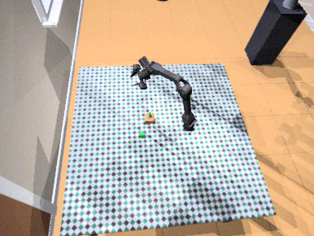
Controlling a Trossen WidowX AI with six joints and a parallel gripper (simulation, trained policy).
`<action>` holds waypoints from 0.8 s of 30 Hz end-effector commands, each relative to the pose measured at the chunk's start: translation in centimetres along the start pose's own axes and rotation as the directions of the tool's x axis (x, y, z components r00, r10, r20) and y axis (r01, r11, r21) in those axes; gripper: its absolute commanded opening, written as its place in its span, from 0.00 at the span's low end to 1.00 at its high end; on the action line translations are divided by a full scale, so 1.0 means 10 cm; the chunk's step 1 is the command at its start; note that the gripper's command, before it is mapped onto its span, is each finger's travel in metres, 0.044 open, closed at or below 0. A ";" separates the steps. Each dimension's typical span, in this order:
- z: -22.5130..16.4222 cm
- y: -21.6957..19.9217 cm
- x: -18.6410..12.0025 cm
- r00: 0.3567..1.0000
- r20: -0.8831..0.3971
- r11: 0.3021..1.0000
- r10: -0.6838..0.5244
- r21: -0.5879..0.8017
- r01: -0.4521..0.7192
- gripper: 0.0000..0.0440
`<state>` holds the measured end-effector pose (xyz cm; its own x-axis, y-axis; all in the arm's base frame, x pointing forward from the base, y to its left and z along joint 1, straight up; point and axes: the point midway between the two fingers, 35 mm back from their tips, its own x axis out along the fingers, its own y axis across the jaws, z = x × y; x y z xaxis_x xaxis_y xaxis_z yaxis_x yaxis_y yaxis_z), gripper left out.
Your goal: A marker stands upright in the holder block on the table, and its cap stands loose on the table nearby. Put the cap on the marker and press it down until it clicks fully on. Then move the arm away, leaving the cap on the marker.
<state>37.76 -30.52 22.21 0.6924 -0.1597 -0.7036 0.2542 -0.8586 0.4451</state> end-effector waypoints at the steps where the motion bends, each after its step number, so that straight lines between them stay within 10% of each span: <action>1: -0.03 -0.10 0.10 0.999 0.014 0.999 -0.036 0.006 0.036 0.71; 24: -0.55 -0.79 0.33 0.971 0.080 0.974 -0.224 -0.024 0.226 0.71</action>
<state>41.46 -22.15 20.18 0.5832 -0.0139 -0.8122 0.4091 -0.8587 0.3085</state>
